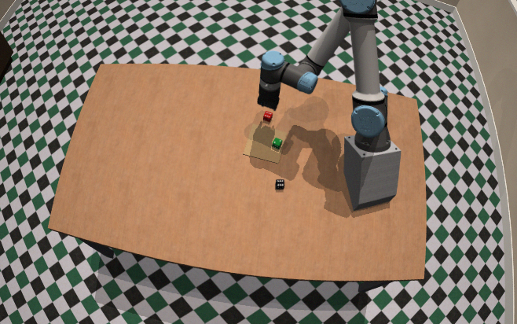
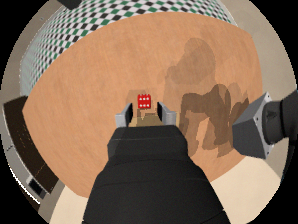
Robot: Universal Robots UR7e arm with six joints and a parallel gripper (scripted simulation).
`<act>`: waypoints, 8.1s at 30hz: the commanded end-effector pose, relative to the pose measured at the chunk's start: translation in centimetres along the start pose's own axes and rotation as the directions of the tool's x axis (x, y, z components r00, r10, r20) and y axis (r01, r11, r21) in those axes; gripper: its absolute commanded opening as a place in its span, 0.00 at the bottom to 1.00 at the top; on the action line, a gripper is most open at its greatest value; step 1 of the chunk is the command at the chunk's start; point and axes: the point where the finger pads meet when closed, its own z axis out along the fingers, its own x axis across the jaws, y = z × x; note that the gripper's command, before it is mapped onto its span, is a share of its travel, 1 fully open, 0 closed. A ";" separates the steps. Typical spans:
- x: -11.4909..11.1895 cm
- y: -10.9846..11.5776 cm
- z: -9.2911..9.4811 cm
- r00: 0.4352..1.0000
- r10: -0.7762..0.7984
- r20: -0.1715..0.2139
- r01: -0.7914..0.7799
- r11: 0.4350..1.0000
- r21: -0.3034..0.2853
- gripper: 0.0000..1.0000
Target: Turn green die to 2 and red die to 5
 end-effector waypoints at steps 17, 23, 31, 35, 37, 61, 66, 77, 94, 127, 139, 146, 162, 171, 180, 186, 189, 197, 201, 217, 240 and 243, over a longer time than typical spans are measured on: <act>0.0 0.0 0.0 1.000 0.000 0.001 0.000 1.000 0.000 0.87; 0.0 0.0 0.0 1.000 0.000 0.001 0.000 1.000 0.000 0.87; 0.0 0.0 0.0 1.000 0.000 0.001 0.000 1.000 0.000 0.87; 0.0 0.0 0.1 1.000 0.000 0.001 0.000 1.000 0.000 0.87; 0.0 0.0 0.2 1.000 0.000 0.001 0.000 1.000 0.000 0.87; -0.1 0.0 2.8 1.000 0.001 0.001 -0.001 1.000 0.000 0.87; -0.1 0.0 3.5 1.000 0.001 0.001 -0.001 1.000 0.000 0.87; -0.1 0.1 4.6 1.000 0.001 0.001 -0.001 1.000 0.000 0.87; -0.1 0.1 5.1 1.000 0.001 0.001 -0.001 1.000 0.000 0.87; -0.1 0.1 5.1 1.000 0.001 0.001 -0.001 1.000 0.000 0.87; -0.1 0.1 6.0 1.000 0.001 0.001 -0.001 1.000 0.000 0.87; -0.1 0.1 7.1 1.000 0.001 0.001 -0.001 1.000 0.000 0.87; -0.1 0.1 8.7 1.000 0.001 0.001 -0.001 1.000 0.000 0.87; -0.1 0.1 8.7 1.000 0.001 0.001 -0.001 1.000 0.000 0.87; -0.1 0.1 8.7 1.000 0.001 0.001 -0.001 1.000 0.000 0.87; -0.1 0.1 8.7 1.000 0.001 0.001 -0.001 1.000 0.000 0.87; -0.1 0.1 8.7 1.000 0.001 0.001 -0.001 1.000 0.000 0.87; -0.1 0.1 8.7 1.000 0.001 0.001 -0.001 1.000 0.000 0.57; -0.1 0.1 8.7 1.000 0.001 0.001 -0.001 1.000 0.000 0.57; -0.1 0.1 8.7 1.000 0.001 0.001 -0.001 1.000 0.000 0.57; -0.1 0.1 7.8 1.000 0.001 0.001 -0.001 1.000 0.000 0.57; -0.1 0.1 7.0 1.000 0.001 0.001 -0.001 1.000 0.000 0.57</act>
